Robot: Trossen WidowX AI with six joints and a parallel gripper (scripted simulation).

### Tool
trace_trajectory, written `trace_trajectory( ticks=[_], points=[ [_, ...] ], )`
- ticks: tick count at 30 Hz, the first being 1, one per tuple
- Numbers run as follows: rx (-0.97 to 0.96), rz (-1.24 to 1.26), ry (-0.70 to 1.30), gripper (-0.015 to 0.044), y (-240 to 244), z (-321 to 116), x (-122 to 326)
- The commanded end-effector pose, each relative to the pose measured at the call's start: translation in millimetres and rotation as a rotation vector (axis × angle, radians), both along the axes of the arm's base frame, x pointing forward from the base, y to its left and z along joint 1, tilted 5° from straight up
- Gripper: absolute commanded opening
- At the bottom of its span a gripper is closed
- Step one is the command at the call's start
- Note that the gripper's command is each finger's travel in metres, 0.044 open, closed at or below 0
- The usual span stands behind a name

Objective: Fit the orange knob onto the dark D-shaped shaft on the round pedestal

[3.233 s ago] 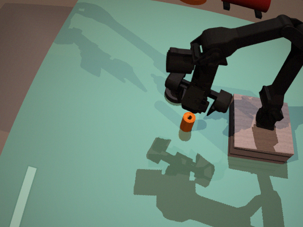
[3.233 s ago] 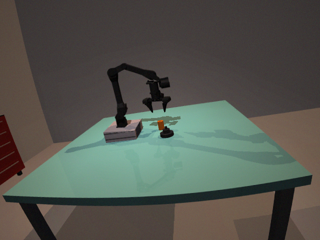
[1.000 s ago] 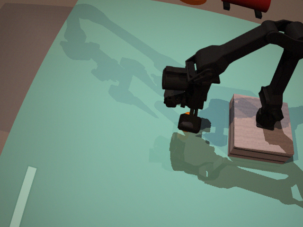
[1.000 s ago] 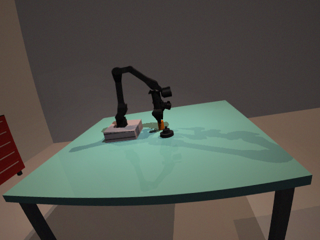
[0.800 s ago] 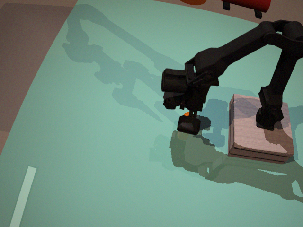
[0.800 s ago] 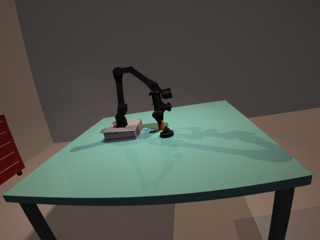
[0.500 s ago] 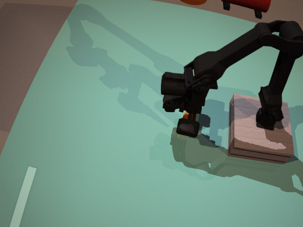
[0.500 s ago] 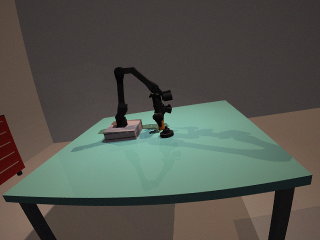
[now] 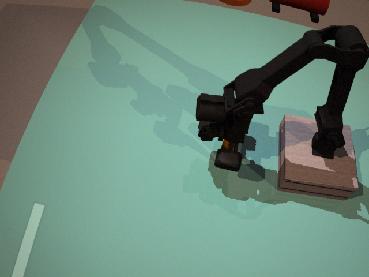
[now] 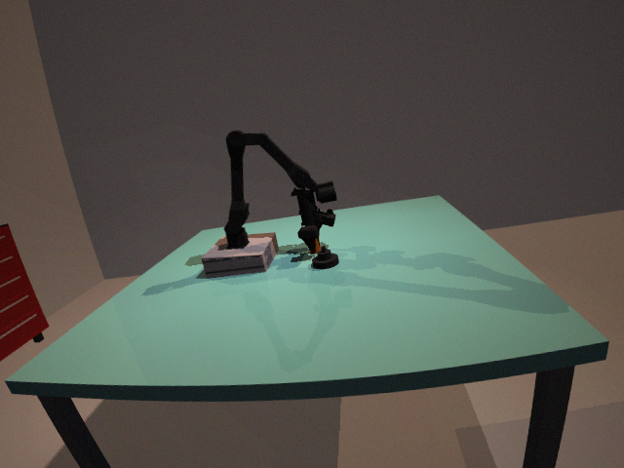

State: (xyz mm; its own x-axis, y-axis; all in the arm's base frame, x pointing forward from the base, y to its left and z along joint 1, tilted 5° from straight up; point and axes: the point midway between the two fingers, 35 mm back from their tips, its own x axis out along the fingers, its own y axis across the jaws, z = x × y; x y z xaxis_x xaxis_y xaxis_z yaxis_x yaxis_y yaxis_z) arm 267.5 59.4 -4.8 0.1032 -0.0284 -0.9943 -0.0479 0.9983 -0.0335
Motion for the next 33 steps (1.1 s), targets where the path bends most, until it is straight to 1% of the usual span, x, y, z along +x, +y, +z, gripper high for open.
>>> trace_trajectory(
  ticks=[1, 6, 12, 15, 17, 25, 33],
  points=[
    [-0.005, 0.004, 0.011, 0.0309, -1.0, -3.7, -2.6],
    [-0.005, 0.004, 0.011, 0.0177, -1.0, -3.7, -2.6],
    [-0.005, 0.004, 0.011, 0.0138, -1.0, -3.7, -2.6],
    [-0.005, 0.004, 0.011, 0.0059, -0.3, -0.3, -1.5],
    [-0.004, 0.004, 0.011, 0.0006, 1.5, 9.5, 1.1],
    [-0.004, 0.004, 0.01, 0.0, 8.2, 55.2, 7.3],
    [-0.003, 0.004, 0.01, 0.0, 12.5, 103.6, 4.3]
  ],
)
